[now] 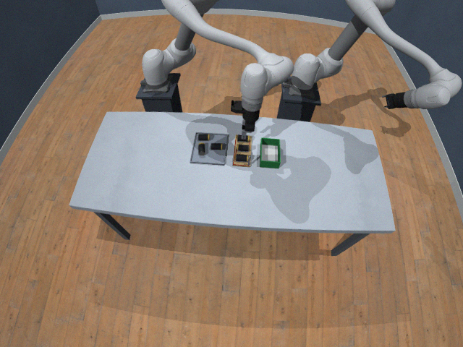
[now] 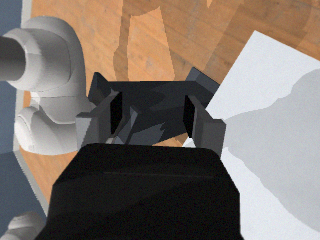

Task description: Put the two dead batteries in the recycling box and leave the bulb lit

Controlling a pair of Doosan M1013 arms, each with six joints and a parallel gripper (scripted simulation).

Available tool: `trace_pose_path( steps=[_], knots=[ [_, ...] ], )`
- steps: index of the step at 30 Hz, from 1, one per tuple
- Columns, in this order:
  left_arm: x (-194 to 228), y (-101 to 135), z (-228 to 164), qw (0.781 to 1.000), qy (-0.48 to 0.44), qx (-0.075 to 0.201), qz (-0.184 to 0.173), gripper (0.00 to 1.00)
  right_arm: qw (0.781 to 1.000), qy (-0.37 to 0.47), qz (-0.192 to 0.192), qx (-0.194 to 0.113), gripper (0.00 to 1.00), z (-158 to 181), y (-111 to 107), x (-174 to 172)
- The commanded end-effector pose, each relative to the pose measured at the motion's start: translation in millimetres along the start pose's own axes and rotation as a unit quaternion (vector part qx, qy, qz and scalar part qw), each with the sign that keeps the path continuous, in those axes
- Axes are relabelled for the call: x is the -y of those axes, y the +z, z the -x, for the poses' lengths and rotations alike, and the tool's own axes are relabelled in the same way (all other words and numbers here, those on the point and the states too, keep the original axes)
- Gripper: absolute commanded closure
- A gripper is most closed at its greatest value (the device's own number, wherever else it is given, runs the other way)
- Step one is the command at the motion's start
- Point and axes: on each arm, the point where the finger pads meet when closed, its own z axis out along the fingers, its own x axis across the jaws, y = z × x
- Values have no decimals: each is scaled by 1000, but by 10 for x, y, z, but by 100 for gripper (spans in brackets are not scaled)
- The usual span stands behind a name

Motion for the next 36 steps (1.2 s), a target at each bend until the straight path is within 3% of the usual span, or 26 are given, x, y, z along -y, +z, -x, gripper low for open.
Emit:
trace_pose_path(
  steps=[1,3,5,8,14,20,22,29,36],
  knots=[
    [377,264,268,994,-107,-11,32,0,1000,0,1,1,0,3,-20,-6],
    [542,422,420,985,-164,-12,50,0,1000,0,1,1,0,3,-20,-6],
    [542,422,420,985,-164,-12,50,0,1000,0,1,1,0,3,-20,-6],
    [790,713,695,961,-265,-11,82,0,1000,0,1,1,0,3,-20,-6],
    [1091,1228,1174,892,-432,0,136,0,1000,0,1,1,0,3,-20,-6],
    [1240,1736,1626,792,-581,22,184,0,1000,0,1,1,0,3,-20,-6],
    [1240,1736,1626,792,-581,22,184,0,1000,0,1,1,0,3,-20,-6],
    [1249,2333,2121,632,-736,63,233,0,1000,0,1,1,0,3,-20,-6],
    [1143,2785,2458,476,-832,105,264,0,1000,0,1,1,0,3,-20,-6]
  ],
)
